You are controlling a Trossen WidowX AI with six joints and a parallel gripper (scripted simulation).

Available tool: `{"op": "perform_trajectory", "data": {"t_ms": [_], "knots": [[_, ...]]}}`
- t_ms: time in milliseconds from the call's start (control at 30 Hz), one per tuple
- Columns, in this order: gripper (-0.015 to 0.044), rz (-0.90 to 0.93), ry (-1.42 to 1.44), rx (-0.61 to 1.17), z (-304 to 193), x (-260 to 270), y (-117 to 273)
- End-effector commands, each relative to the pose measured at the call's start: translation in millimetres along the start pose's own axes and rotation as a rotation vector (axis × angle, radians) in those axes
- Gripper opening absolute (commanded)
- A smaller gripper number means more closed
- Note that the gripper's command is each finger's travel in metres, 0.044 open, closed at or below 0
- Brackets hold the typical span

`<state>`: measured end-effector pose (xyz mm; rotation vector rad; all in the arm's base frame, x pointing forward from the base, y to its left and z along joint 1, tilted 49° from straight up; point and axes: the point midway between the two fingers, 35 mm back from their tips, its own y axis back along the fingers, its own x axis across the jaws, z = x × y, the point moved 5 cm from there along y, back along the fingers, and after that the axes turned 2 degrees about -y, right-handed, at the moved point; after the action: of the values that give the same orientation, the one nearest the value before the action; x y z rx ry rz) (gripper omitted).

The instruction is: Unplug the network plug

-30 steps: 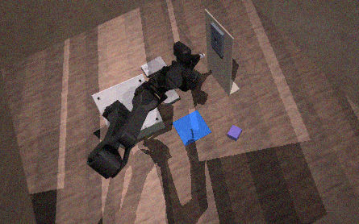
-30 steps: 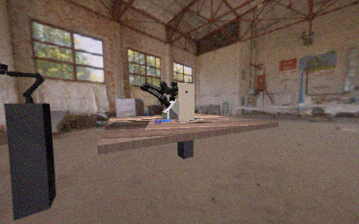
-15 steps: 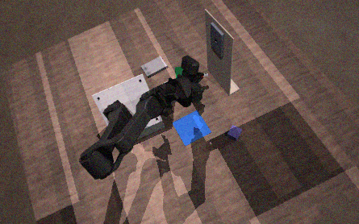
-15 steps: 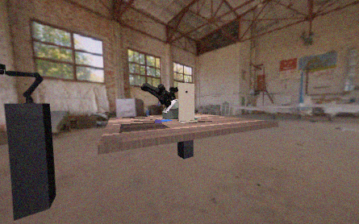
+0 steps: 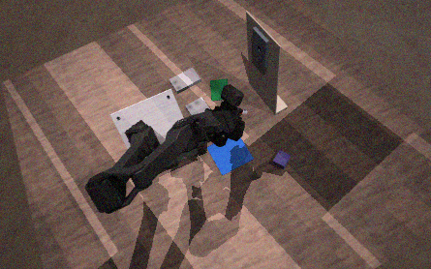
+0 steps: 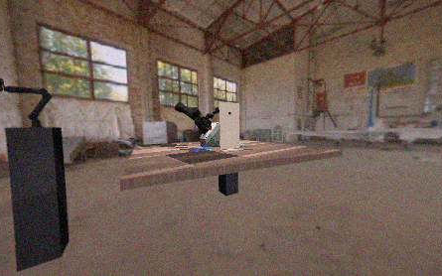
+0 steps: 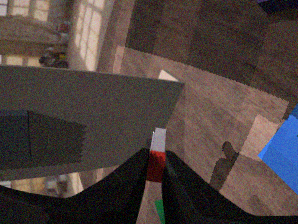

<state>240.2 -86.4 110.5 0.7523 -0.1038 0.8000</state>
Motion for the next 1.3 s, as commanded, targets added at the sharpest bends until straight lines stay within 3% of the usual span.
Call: {"op": "perform_trajectory", "data": {"t_ms": [0, 600, 1267], "knots": [[0.0, -0.072, 0.003, 0.006, 5.9, -16.6, 1.0], [0.0, -0.317, -0.014, 0.067, 17.1, -75.3, 15.3], [0.0, -0.327, -0.016, 0.073, 17.3, -89.3, 4.4]]}}
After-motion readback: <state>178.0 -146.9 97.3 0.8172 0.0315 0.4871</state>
